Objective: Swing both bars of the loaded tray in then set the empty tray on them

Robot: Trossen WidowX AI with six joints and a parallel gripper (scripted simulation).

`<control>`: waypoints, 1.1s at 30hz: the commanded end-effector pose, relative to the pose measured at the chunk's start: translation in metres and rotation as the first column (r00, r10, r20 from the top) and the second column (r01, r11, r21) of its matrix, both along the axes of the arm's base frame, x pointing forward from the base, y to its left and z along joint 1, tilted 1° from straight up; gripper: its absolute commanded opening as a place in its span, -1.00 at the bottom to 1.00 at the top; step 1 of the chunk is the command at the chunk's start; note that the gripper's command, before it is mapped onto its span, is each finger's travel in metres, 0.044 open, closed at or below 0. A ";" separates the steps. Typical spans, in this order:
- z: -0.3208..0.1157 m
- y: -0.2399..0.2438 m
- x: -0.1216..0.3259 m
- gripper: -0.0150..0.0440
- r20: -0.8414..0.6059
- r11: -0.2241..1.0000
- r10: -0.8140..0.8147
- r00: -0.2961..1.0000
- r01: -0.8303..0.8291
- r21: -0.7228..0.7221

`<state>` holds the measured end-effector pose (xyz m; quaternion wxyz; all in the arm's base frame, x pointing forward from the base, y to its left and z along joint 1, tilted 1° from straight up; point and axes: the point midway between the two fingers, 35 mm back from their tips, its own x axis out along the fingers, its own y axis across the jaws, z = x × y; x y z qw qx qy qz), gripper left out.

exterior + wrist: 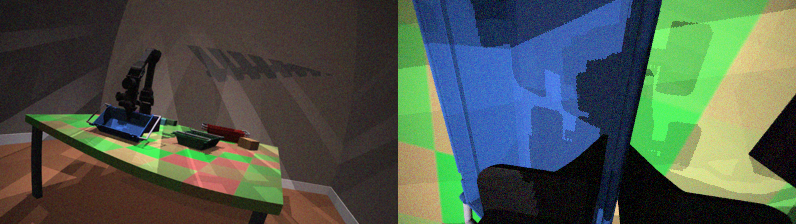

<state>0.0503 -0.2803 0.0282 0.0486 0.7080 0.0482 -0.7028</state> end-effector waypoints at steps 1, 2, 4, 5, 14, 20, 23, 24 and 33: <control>0.009 -0.006 0.001 -0.49 0.009 0.999 0.001 1.000 -0.001 -0.033; 0.009 -0.006 0.001 -0.49 0.009 0.999 0.001 1.000 -0.001 -0.033; 0.009 -0.006 0.001 -0.49 0.009 0.999 0.001 1.000 -0.001 -0.033; 0.009 -0.006 0.001 -0.49 0.009 0.999 0.001 1.000 -0.001 -0.033; 0.038 -0.022 0.004 -0.49 0.009 0.999 0.001 1.000 -0.001 -0.035; 0.063 -0.033 0.006 -0.49 0.009 0.999 0.001 1.000 -0.001 -0.036; 0.075 -0.037 0.006 -0.49 0.009 0.999 0.001 1.000 -0.001 -0.036; 0.080 -0.038 0.007 -0.49 0.009 0.999 0.001 1.000 -0.001 -0.036; 0.107 -0.045 0.007 -0.49 0.009 0.999 0.001 1.000 -0.001 -0.037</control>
